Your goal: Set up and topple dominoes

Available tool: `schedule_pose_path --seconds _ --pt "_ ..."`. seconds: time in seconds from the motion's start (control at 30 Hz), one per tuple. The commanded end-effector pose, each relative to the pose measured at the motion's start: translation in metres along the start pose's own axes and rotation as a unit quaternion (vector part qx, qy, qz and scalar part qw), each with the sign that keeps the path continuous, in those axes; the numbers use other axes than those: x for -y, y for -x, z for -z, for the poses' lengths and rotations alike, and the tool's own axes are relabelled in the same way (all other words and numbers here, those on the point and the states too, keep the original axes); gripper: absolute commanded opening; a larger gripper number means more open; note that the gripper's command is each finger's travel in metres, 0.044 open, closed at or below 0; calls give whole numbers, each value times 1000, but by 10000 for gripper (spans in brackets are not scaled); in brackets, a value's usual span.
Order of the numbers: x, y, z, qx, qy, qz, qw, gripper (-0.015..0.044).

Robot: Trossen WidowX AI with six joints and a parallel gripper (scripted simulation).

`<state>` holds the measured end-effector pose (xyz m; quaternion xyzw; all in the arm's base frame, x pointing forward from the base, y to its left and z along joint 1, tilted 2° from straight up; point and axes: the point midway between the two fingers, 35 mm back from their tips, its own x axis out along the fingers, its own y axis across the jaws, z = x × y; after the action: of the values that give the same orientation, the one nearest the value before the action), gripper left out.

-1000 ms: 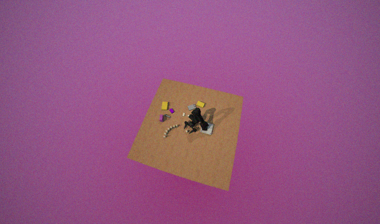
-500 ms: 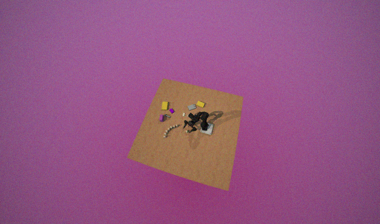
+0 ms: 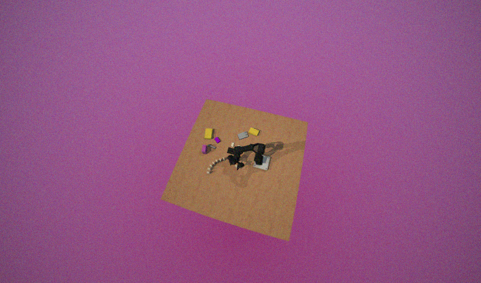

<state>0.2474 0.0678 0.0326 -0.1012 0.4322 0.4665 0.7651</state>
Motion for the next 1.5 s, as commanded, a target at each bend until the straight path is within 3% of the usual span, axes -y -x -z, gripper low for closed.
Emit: schedule_pose_path --seconds 0.0,0.57,0.87,1.37,1.47 --pt "-24 48 -28 -284 36 95 953 440" --pt "-28 57 -30 -311 46 112 943 440" --pt "-13 8 6 -312 46 112 942 440" --pt "-9 -5 16 -312 46 112 942 440" --pt "-9 -5 16 -312 46 112 942 361"
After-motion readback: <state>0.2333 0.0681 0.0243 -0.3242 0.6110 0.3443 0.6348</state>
